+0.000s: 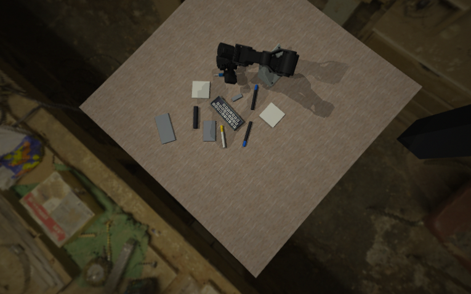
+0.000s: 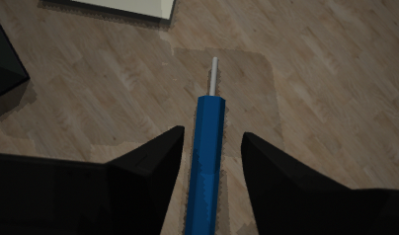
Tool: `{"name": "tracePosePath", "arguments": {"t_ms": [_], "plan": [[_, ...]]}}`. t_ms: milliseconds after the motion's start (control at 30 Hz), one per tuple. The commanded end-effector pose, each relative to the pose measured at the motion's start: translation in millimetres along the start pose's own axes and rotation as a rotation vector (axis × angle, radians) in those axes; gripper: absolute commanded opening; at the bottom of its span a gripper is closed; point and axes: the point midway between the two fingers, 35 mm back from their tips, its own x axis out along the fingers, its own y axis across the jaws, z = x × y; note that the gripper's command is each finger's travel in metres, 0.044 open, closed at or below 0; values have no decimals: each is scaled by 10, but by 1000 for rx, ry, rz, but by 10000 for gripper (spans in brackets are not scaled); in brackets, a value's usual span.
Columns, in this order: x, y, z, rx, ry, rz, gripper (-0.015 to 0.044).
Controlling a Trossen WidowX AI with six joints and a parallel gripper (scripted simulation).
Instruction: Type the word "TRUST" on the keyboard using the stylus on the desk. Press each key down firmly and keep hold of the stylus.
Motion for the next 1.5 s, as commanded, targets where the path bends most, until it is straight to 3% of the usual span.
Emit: {"name": "tracePosePath", "arguments": {"t_ms": [0, 900, 1033, 1267, 1467], "plan": [[25, 7, -32, 7, 2, 5, 150], [210, 12, -144, 7, 3, 6, 150], [203, 4, -128, 1, 3, 1, 45], [203, 4, -128, 1, 3, 1, 0], [169, 3, -100, 1, 2, 1, 0]]}}
